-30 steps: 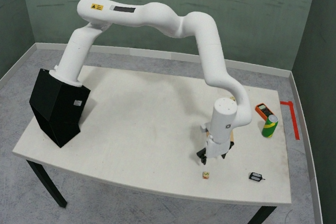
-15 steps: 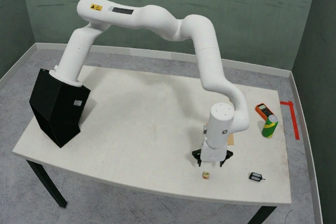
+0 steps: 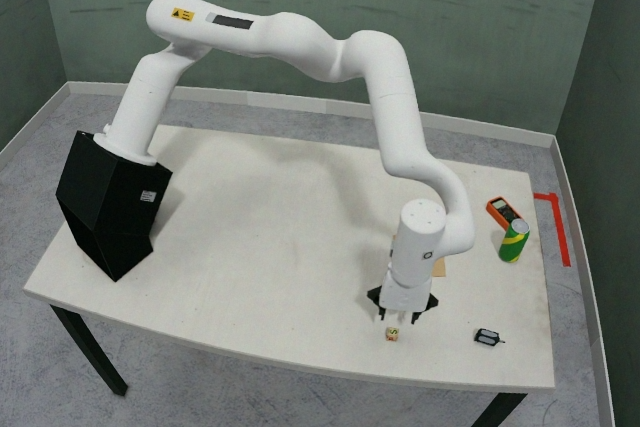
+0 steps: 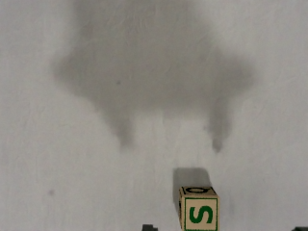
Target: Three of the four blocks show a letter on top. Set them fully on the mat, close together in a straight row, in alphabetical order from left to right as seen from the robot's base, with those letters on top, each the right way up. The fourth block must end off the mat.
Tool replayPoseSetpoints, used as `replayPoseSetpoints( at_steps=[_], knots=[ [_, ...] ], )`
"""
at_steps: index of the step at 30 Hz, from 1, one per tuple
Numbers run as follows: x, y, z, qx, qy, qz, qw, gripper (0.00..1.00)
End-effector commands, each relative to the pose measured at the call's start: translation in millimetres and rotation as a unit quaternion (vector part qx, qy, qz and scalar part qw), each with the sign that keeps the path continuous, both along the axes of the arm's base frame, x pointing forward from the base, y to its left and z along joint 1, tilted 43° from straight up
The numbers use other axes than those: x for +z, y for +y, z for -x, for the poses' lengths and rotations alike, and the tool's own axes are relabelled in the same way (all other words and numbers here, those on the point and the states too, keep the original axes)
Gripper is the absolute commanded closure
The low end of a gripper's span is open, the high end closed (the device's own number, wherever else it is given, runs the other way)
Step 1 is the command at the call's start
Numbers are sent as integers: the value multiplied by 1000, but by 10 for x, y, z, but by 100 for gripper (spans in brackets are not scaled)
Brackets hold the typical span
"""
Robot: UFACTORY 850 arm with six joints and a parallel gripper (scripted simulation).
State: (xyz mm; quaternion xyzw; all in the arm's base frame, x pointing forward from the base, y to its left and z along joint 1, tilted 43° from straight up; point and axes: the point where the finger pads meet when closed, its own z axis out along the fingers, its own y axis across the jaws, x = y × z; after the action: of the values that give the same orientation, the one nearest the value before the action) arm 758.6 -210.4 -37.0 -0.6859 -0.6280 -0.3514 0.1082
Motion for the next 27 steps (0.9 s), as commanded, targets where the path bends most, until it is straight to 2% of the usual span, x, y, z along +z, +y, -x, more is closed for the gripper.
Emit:
replayPoseSetpoints(
  at_steps=[1,27],
  knots=[
    [11,-12,-5,-1,-1,0,1000,36],
    [-34,24,-25,0,-2,1,1000,36]
  ],
)
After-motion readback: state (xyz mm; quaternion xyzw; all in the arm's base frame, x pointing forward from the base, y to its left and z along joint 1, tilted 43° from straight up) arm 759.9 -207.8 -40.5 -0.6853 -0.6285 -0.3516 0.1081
